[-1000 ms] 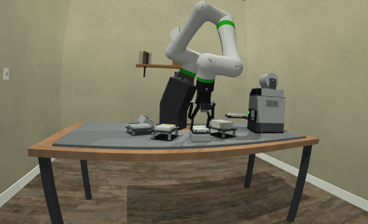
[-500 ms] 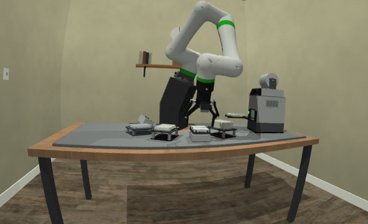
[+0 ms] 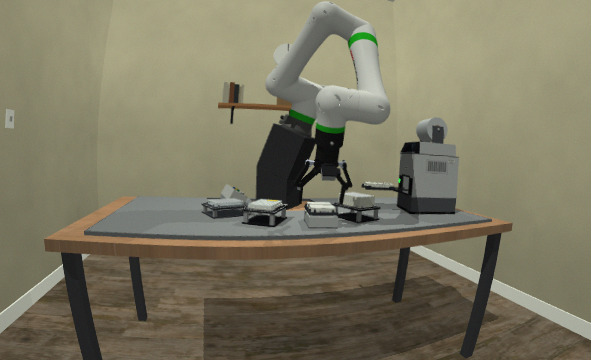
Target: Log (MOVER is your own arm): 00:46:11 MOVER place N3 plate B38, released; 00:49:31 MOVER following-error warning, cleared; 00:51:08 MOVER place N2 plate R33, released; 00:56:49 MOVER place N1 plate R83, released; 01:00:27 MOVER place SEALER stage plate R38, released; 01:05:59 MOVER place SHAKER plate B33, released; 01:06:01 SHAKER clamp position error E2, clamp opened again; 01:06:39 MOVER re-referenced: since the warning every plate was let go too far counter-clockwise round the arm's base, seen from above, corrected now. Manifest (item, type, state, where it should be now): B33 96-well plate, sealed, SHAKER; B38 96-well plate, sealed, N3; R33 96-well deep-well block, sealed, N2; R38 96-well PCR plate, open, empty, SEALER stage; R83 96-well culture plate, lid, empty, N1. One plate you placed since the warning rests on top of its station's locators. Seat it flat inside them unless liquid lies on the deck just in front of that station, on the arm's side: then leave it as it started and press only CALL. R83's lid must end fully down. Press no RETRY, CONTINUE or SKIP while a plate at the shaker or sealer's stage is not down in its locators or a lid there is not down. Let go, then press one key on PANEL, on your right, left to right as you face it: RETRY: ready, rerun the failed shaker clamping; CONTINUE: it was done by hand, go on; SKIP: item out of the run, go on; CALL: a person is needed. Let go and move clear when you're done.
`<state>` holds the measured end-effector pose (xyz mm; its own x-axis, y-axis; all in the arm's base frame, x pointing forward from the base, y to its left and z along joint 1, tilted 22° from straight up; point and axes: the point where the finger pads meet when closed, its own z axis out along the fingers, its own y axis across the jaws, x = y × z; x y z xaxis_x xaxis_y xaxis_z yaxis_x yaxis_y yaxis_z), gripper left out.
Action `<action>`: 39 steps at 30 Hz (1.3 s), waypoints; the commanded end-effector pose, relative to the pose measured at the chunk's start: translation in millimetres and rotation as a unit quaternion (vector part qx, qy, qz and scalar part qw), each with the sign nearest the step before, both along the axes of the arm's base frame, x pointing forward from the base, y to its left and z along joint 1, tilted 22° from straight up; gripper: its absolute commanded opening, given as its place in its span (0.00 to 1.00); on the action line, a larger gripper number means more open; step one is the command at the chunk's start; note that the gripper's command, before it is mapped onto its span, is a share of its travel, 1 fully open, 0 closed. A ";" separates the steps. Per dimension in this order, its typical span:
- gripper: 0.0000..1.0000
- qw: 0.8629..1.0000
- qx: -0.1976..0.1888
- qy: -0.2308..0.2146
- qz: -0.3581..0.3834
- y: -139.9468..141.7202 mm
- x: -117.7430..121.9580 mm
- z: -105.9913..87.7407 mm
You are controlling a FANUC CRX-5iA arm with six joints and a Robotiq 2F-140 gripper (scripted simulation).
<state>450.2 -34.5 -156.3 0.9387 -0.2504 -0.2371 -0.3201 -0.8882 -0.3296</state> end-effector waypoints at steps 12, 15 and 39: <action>1.00 1.000 0.000 -0.001 0.000 -0.3 0.4 0.6; 1.00 1.000 0.000 -0.001 0.000 -0.2 0.4 0.6; 1.00 1.000 0.000 -0.001 0.000 -9.3 -10.1 34.5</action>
<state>441.2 -42.1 -127.3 0.9387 -0.2505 -0.2370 -0.3202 -0.8882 -0.3295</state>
